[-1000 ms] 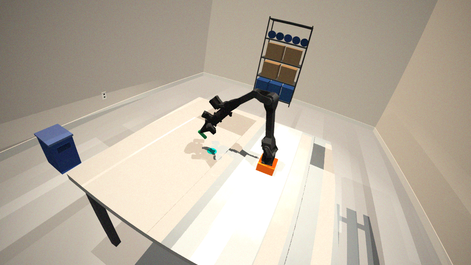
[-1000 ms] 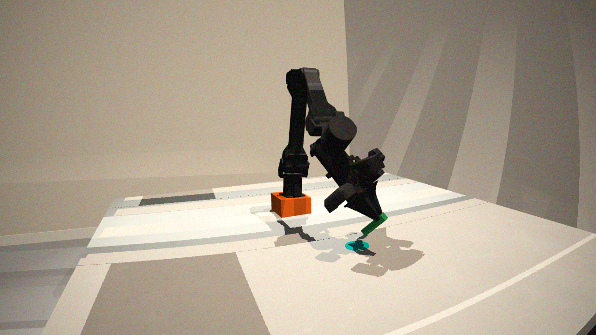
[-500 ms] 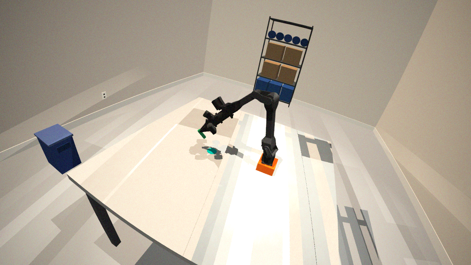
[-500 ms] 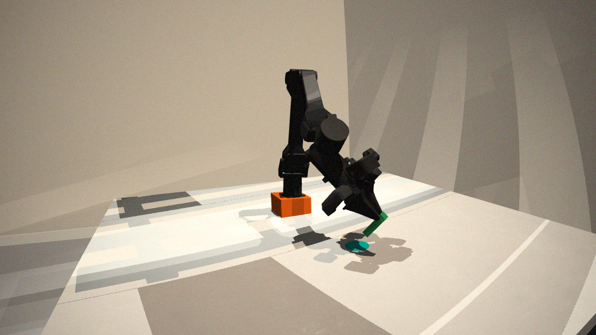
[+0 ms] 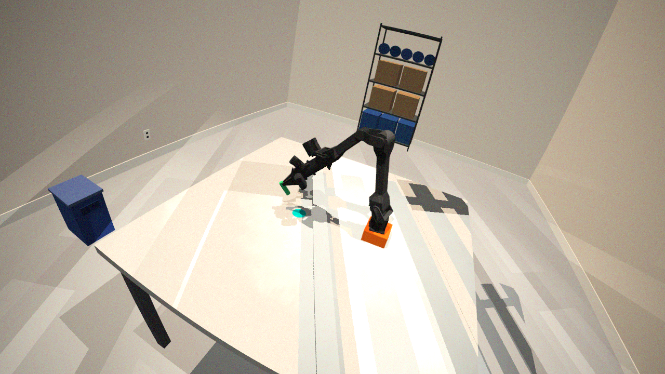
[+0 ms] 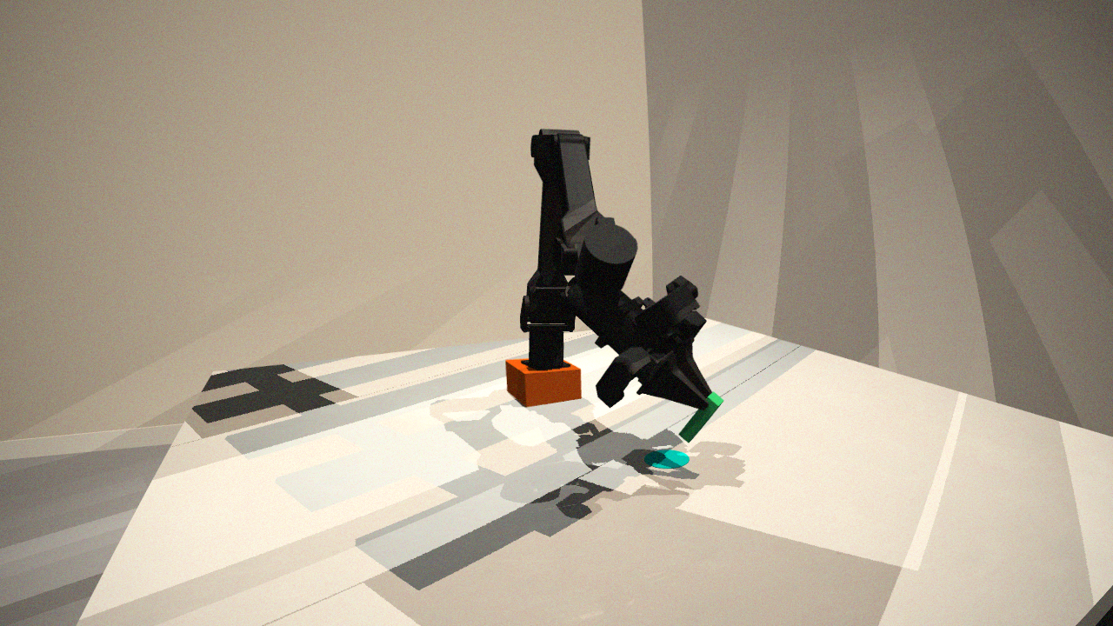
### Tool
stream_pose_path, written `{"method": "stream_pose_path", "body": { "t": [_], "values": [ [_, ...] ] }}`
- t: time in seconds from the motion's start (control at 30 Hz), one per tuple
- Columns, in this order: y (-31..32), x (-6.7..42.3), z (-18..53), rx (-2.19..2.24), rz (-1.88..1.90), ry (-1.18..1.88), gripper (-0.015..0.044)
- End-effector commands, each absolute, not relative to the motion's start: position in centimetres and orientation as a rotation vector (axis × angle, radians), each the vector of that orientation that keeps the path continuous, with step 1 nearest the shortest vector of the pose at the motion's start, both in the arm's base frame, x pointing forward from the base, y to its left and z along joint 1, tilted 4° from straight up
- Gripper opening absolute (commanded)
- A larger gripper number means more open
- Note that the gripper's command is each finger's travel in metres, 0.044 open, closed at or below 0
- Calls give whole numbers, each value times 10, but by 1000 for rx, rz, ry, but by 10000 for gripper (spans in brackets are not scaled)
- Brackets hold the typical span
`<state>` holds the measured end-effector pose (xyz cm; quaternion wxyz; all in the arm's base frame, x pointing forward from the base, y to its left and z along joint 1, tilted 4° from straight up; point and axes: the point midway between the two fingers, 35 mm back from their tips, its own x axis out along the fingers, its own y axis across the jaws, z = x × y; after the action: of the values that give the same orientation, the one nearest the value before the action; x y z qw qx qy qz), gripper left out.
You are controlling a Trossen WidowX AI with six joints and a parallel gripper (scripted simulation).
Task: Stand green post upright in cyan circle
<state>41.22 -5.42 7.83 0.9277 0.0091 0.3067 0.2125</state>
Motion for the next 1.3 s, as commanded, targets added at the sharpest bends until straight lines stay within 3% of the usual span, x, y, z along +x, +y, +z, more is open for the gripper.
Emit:
{"method": "stream_pose_path", "body": {
  "t": [0.0,1.27],
  "values": [
    [-54,411,81,28,441,602,23],
    [-59,393,89,68,484,392,23]
  ]
}}
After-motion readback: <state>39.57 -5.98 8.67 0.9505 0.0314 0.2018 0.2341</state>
